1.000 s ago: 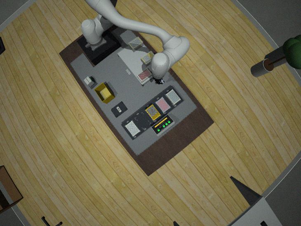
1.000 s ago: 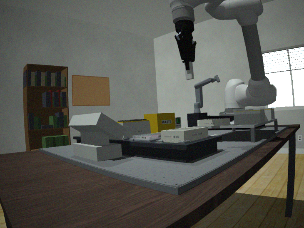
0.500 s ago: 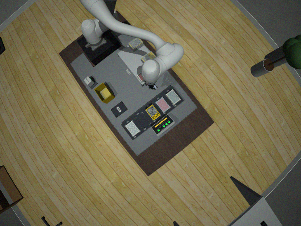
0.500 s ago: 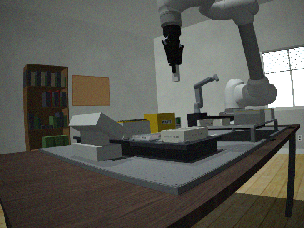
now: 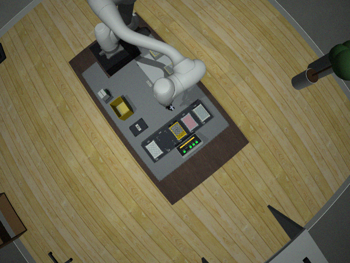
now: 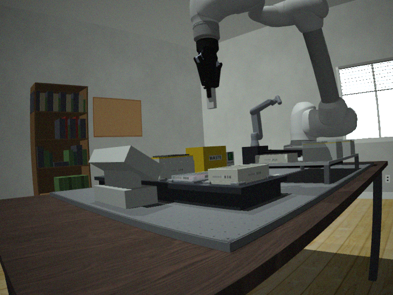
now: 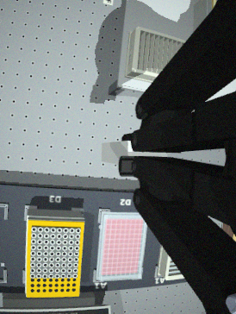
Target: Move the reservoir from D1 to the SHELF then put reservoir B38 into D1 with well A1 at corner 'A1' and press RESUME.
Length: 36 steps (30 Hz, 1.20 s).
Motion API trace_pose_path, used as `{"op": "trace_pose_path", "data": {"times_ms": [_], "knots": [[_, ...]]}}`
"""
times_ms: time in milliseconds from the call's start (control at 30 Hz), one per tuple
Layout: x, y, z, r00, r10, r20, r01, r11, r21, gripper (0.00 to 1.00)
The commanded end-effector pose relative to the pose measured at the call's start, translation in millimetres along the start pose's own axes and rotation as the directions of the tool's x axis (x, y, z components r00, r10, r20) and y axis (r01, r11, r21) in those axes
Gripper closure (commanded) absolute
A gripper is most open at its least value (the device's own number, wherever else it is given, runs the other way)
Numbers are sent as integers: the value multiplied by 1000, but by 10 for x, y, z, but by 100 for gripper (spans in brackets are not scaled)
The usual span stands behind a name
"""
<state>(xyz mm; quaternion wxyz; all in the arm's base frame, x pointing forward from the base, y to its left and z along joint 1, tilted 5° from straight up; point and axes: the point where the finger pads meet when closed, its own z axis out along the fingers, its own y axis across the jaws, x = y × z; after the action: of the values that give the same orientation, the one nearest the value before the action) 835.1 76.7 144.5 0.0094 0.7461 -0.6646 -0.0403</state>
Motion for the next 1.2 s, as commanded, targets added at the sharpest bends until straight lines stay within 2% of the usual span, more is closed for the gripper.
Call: {"op": "trace_pose_path", "data": {"times_ms": [0, 167, 233, 733, 800, 1167], "knots": [[183, 11, -2, 1000, 0, 0, 0, 1000, 0, 100], [432, 25, -2, 1000, 0, 0, 0, 1000, 0, 100], [432, 25, -2, 1000, 0, 0, 0, 1000, 0, 100], [1181, 66, -2, 1000, 0, 0, 0, 1000, 0, 100], [1181, 66, -2, 1000, 0, 0, 0, 1000, 0, 100], [1730, 96, -2, 1000, 0, 0, 0, 1000, 0, 100]]}}
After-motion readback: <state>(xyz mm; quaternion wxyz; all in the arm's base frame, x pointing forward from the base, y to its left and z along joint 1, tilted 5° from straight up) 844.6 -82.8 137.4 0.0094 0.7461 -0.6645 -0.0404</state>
